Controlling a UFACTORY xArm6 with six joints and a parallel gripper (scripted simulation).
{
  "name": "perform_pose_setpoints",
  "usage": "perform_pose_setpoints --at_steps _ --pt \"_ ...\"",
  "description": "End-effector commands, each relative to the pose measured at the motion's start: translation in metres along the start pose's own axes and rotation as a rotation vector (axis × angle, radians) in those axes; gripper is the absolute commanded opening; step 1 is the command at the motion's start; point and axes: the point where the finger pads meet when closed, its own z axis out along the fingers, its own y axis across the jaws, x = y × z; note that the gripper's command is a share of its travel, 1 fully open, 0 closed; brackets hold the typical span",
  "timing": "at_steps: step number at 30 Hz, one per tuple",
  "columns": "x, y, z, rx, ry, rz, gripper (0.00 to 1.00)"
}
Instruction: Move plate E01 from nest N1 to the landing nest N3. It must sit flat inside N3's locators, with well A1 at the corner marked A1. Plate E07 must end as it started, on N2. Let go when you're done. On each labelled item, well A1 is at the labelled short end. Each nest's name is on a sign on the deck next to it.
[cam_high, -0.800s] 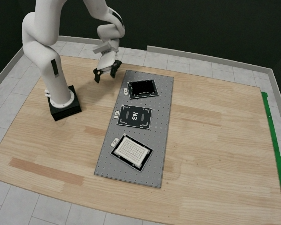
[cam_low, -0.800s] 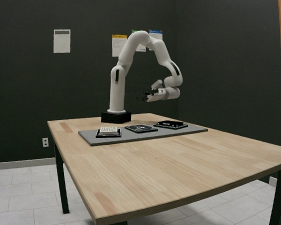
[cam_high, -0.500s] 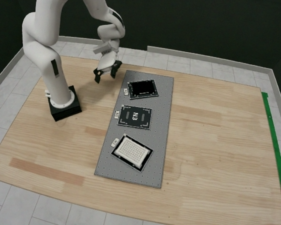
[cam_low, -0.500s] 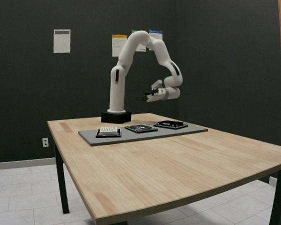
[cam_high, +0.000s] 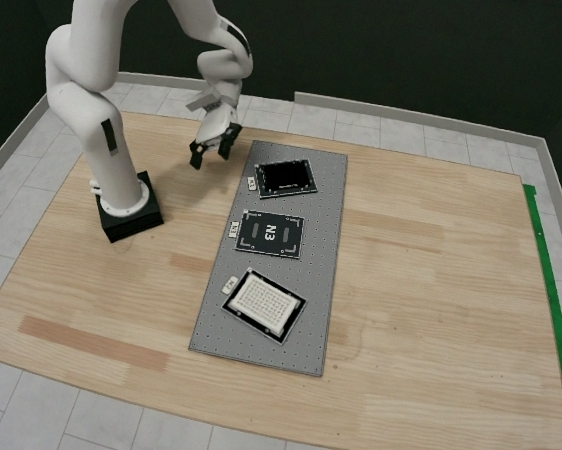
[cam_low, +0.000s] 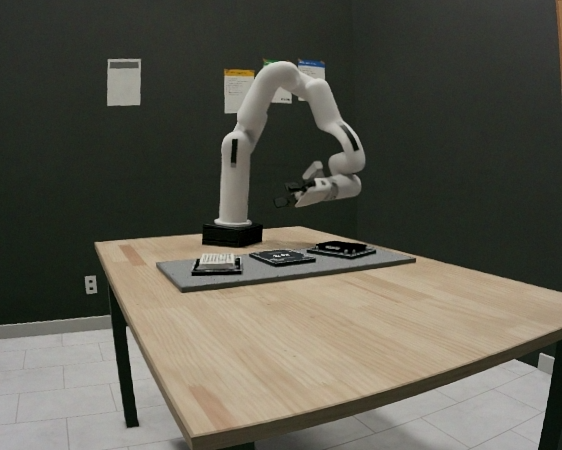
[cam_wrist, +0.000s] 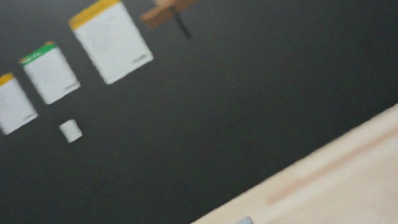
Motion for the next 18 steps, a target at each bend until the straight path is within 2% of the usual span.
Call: perform_pose_setpoints --at_steps 1,8,10,18 --pt "-0.007 0.006 -0.001 -0.074 -0.030 0.131 1.00" --pt "-0.017 0.015 -0.003 -0.193 -0.049 0.331 1.00" --pt "-0.017 0.015 -0.003 -0.193 -0.049 0.331 1.00" --pt "-0.027 0.022 -0.008 -0.330 -0.046 0.560 1.00"
